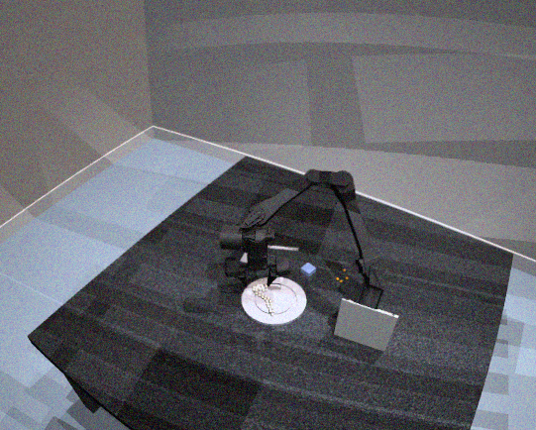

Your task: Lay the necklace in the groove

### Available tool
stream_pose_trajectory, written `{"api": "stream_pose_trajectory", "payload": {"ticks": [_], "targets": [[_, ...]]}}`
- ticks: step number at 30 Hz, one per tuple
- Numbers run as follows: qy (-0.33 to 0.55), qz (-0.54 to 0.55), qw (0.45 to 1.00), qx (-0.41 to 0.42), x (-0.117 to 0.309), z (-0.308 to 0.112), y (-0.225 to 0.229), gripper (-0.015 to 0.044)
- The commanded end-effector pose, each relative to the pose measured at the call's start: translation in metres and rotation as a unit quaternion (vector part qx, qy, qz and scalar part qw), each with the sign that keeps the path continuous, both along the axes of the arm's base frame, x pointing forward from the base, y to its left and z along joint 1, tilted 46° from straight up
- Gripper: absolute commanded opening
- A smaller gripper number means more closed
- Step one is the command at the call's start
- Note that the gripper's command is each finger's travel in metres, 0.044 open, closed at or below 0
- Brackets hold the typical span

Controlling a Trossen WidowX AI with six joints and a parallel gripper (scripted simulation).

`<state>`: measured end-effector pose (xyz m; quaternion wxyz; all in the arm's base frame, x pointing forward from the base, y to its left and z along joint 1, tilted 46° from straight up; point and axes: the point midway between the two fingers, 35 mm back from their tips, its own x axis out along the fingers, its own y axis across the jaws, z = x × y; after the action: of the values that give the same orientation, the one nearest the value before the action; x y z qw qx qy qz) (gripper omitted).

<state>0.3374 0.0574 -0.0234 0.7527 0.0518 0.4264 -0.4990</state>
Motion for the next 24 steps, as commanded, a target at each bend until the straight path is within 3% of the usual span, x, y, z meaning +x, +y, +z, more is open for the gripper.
{"api": "stream_pose_trajectory", "payload": {"ticks": [1, 24], "targets": [[0.01, 0.002, 1.0, 0.0, 0.002, -0.002, 0.0, 0.031], [0.007, 0.003, 1.0, 0.0, 0.007, -0.022, -0.02, 0.031]]}}
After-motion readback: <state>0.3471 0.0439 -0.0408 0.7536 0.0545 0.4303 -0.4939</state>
